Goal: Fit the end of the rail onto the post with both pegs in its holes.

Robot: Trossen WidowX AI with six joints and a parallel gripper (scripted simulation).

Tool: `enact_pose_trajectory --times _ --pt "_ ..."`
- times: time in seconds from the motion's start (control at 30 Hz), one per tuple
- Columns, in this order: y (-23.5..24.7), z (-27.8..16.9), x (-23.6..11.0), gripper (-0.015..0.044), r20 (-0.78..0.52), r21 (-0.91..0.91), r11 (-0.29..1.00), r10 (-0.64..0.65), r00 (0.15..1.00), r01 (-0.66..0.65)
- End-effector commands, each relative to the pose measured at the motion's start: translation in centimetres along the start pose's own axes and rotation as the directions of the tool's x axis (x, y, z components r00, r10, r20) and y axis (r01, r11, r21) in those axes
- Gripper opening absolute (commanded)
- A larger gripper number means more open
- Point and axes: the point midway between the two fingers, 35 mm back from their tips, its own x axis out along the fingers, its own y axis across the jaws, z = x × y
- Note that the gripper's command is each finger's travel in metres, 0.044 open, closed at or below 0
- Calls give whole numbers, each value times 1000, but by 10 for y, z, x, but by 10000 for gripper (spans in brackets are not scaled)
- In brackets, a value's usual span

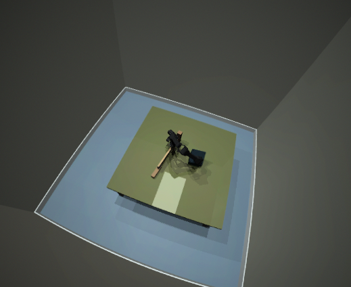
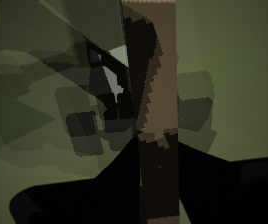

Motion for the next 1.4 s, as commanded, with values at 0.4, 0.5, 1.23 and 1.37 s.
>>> enact_pose_trajectory --times 0.4,0.5,1.23,1.37 --pt "0 -9 -3 0 -3 5 1000 -10 1000 10" --pt "0 -10 -2 0 -3 5 1000 -10 1000 10" --pt "0 -9 1 105 1 4 1000 -2 1000 2" --pt "0 -9 1 210 1 4 1000 -2 1000 2"
